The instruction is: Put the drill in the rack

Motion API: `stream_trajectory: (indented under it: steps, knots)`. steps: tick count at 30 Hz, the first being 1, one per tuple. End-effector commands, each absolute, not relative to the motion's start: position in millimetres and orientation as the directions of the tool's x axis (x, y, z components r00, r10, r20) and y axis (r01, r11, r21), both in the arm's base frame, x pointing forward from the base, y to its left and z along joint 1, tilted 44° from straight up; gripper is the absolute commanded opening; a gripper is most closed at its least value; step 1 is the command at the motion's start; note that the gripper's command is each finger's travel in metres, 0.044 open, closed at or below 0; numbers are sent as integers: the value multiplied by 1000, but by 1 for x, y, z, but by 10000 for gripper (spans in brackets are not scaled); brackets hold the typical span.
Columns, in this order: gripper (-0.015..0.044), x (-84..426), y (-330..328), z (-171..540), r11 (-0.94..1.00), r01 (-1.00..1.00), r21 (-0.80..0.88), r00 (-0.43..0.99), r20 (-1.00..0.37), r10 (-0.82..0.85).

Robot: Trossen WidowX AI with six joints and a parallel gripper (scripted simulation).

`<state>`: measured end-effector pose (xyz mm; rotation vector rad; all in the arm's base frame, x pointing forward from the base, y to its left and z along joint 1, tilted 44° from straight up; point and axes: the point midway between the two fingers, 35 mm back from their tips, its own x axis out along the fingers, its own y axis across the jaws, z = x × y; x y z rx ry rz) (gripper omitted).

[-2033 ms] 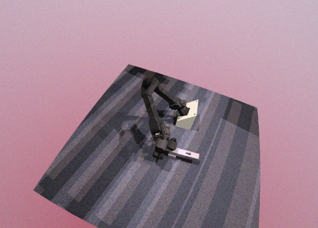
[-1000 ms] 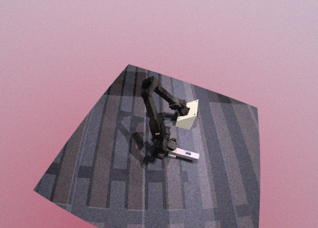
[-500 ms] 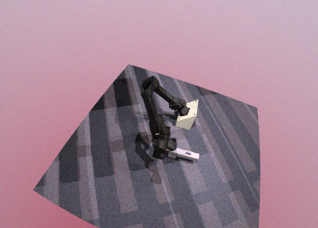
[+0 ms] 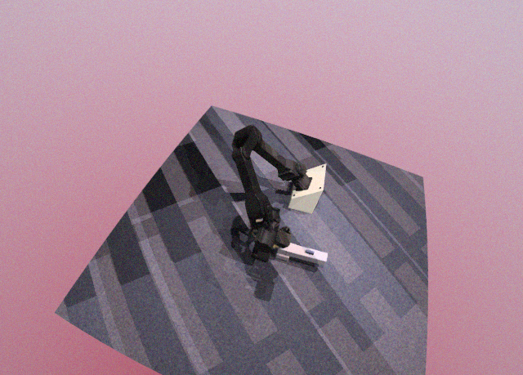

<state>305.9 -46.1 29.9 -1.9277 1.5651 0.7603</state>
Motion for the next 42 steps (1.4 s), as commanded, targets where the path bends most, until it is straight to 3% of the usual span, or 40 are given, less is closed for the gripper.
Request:
stream_trajectory:
  steps: [1, 15, 18, 42]
  knots:
    - [387, 306, -46, 30, -181, -982, -58, 167, -715, -678]
    - [20, 306, -46, 30, -181, -982, -58, 167, -715, -678]
    - [0, 306, -46, 30, -181, -982, -58, 167, -715, -678]
    - [0, 304, -45, 32, -178, -983, -52, 161, -718, -677]
